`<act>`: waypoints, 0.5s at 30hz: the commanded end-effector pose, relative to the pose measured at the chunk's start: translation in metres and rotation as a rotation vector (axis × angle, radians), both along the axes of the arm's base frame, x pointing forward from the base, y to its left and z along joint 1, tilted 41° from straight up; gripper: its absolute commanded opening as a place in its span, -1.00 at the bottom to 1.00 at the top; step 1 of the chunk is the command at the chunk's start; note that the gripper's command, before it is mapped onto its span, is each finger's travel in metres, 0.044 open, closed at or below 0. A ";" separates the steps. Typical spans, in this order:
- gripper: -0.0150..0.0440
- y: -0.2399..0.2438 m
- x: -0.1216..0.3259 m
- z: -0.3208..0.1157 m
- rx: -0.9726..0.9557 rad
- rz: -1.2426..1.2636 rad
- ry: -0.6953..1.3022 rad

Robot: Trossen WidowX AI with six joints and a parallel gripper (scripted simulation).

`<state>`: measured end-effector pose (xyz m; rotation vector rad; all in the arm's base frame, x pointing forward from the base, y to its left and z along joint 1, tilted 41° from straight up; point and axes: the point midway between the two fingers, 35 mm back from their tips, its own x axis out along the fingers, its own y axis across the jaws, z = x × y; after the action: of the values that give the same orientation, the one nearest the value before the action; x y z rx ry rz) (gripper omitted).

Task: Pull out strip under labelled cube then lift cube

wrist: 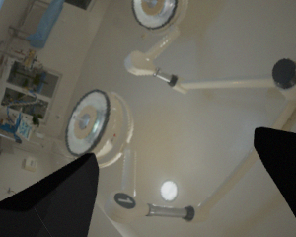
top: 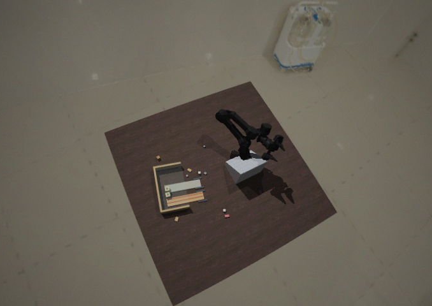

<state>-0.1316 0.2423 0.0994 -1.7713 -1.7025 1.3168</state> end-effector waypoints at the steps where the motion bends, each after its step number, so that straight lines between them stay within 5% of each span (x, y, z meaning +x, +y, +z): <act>1: 0.86 0.001 0.002 0.000 -0.002 -0.013 0.006; 15: 0.86 0.048 0.189 0.005 0.091 -1.021 0.540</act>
<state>0.0014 0.2911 0.1045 -1.7249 -0.7289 1.1730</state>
